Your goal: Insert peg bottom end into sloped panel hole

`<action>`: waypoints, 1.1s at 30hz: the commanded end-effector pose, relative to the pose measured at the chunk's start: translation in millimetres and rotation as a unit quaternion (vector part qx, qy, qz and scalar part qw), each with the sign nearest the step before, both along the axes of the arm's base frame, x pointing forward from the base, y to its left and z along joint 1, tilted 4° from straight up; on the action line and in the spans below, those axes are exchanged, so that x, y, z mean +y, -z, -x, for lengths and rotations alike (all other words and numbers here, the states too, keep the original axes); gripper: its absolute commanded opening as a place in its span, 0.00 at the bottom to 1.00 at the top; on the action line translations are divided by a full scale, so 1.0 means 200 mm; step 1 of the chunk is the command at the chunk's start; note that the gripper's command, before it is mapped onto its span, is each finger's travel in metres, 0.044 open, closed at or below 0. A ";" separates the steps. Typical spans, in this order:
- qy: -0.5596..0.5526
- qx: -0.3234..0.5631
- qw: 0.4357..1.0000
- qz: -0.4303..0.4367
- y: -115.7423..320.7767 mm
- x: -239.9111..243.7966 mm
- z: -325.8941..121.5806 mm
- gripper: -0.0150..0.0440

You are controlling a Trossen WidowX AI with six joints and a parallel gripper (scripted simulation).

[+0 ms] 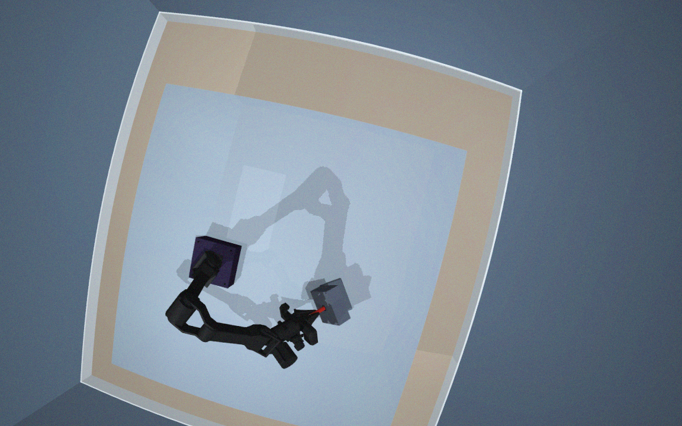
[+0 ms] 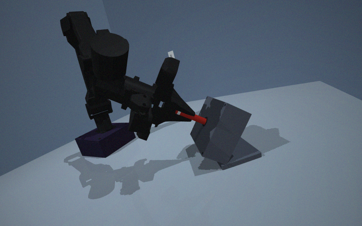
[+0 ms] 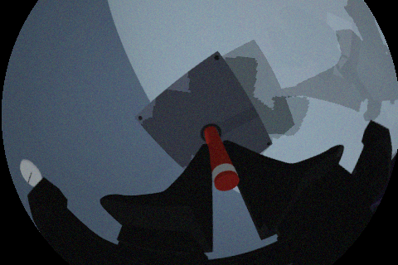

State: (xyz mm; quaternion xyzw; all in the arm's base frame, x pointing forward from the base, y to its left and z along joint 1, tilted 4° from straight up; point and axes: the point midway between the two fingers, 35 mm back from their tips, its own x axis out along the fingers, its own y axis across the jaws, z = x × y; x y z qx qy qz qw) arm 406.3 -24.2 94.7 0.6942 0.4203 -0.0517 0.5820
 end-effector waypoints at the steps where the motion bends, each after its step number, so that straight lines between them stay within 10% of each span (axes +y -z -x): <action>1: 0.002 0.002 1.000 0.000 0.01 0.00 -0.01 0.25; 33: 0.000 0.002 1.000 -0.001 0.04 0.03 -0.04 0.34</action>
